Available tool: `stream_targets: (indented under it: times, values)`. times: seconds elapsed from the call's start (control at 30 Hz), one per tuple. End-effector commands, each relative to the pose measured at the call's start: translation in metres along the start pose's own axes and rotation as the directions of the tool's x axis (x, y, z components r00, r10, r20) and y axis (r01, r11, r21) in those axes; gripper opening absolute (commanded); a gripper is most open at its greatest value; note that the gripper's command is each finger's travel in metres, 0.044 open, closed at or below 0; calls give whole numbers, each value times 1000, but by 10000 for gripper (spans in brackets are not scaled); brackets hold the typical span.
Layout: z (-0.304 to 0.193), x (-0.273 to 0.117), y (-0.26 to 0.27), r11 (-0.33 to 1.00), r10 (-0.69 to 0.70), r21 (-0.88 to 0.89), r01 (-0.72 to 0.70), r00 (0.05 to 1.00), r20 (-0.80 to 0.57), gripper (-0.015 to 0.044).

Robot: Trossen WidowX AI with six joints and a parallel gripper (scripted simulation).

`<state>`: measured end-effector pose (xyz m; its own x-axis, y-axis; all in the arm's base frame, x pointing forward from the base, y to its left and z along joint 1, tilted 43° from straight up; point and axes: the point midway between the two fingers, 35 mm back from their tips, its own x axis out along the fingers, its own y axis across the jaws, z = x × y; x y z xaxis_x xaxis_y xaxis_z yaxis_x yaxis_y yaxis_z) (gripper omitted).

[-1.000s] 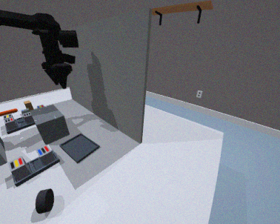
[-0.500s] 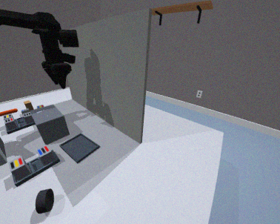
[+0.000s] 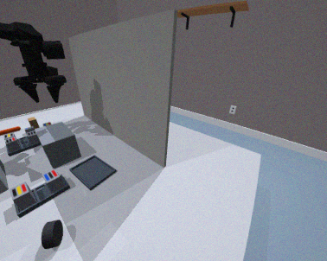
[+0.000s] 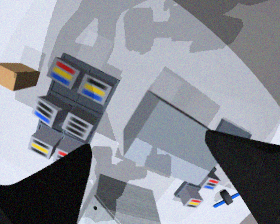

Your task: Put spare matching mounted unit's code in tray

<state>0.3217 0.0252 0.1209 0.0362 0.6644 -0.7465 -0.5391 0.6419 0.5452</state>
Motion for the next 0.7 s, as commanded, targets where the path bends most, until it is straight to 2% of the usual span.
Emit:
stream_targets:
  times: [0.0,0.17,0.37,0.43,0.63,0.67]
  values:
    - [-15,7,45,972,3,-235,-2,1000,3,440]
    - [-45,21,100,838,11,-545,-9,1000,1,440]
    - [-94,42,146,563,30,-826,-16,1000,1,440]
    - [-100,45,150,525,32,-851,-16,999,1,440]
    - [-100,45,150,525,32,-851,-16,999,1,440]
    - [-100,47,149,525,32,-851,-16,999,1,414]
